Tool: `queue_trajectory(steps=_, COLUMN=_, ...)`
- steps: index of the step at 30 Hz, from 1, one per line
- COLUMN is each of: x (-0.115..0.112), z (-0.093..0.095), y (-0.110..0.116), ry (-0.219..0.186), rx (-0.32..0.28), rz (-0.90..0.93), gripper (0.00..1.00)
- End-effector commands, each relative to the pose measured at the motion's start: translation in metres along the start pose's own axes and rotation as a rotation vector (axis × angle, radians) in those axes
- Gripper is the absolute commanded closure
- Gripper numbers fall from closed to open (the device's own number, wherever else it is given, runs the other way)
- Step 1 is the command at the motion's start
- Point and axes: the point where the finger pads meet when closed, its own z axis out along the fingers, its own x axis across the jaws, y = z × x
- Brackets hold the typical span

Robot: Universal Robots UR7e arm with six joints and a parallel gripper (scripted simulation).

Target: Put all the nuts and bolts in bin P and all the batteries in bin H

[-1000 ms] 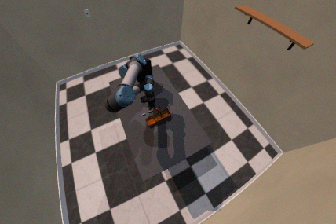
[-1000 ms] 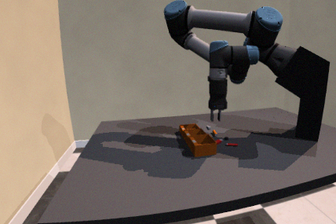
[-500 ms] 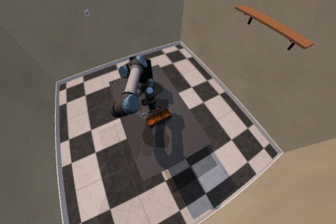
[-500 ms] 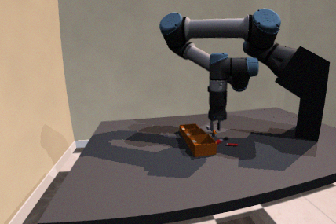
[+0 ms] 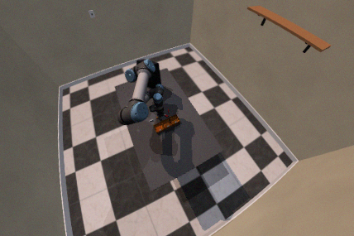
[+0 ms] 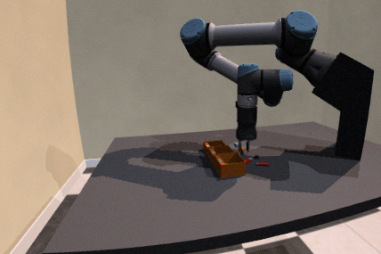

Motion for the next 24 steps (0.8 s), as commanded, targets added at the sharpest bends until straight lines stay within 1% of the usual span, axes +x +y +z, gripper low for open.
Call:
queue_trajectory(steps=1, x=-0.0001, z=0.0063, y=0.0000, ry=-0.001, rx=0.000, rz=0.000, gripper=0.40)
queue_trajectory(steps=16, x=0.0000, z=0.0062, y=-0.0001, ry=-0.001, rx=0.000, rz=0.000, gripper=0.40)
queue_trajectory(steps=17, x=0.0000, z=0.0062, y=-0.0001, ry=-0.001, rx=0.000, rz=0.000, gripper=0.69)
queue_trajectory(steps=24, x=0.0000, z=0.0062, y=-0.0001, ry=-0.001, rx=0.000, rz=0.000, gripper=0.69)
